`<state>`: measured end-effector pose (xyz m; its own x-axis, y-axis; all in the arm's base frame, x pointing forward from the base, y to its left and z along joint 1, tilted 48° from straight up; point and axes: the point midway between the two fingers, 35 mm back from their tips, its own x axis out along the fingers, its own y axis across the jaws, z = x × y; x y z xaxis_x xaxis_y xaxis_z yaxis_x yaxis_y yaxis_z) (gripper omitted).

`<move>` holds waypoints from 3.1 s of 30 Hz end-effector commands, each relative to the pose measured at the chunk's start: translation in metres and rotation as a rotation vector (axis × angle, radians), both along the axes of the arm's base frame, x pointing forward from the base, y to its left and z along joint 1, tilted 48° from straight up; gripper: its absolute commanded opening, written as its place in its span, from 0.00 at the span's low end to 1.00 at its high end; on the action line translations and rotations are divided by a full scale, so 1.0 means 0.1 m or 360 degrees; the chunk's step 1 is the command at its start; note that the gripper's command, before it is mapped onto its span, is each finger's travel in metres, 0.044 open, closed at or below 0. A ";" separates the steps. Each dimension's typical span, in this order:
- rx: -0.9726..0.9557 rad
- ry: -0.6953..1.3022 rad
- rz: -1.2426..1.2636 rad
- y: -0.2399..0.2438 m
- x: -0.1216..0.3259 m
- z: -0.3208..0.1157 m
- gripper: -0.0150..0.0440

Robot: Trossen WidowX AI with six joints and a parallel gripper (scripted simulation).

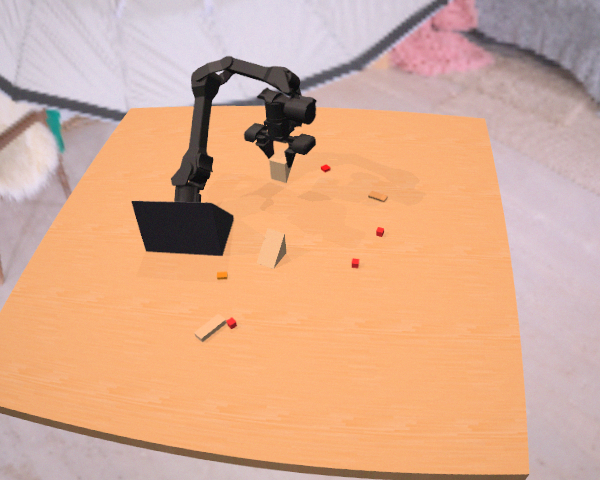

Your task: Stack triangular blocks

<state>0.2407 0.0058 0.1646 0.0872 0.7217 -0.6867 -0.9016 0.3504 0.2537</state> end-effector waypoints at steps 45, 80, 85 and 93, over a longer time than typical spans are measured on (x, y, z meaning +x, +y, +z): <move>-0.0059 0.0050 -0.0066 -1.83 -0.02 -1.19 0.25; -0.0013 0.0001 -0.0013 -2.12 -0.29 -1.97 0.25; -0.0011 0.0000 -0.0013 -1.93 -0.24 -2.05 0.25; -0.0006 -0.0002 -0.0012 -1.71 -0.21 -2.12 0.25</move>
<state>0.2181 -0.1715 -0.0484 0.0821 0.7247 -0.6841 -0.9000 0.3488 0.2615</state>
